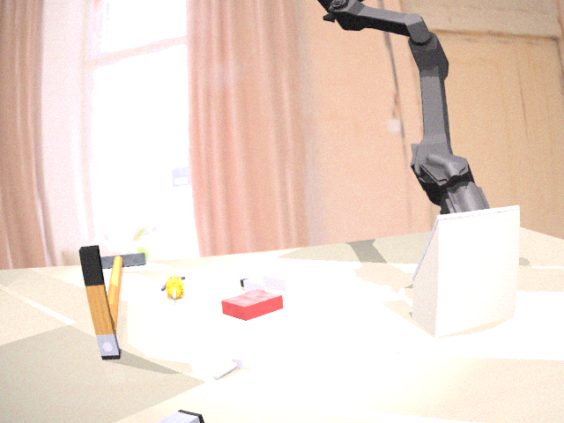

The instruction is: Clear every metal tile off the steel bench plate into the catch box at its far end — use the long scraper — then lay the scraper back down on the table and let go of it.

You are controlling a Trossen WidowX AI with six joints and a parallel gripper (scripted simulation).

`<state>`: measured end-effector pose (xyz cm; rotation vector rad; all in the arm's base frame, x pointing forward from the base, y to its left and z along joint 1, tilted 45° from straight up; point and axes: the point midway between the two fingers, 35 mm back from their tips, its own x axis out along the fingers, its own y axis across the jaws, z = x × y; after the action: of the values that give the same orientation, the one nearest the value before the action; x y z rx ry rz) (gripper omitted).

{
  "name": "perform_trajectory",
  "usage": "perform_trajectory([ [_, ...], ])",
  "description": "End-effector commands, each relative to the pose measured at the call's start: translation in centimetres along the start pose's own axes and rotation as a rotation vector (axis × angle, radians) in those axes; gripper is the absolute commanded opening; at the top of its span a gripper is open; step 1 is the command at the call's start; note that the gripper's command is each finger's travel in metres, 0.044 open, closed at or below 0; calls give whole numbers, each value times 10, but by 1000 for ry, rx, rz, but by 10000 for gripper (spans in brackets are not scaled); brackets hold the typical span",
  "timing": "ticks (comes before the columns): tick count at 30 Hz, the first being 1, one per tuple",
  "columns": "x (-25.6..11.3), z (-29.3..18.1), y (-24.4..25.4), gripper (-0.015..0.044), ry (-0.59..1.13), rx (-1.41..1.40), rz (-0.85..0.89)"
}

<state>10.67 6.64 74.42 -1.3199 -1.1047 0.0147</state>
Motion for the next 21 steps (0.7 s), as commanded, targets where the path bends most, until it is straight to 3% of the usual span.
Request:
perform_trajectory([
  [1,3,0,-1,440,2,-2,-4],
  [21,11,4,6,440,0,-9,46],
])
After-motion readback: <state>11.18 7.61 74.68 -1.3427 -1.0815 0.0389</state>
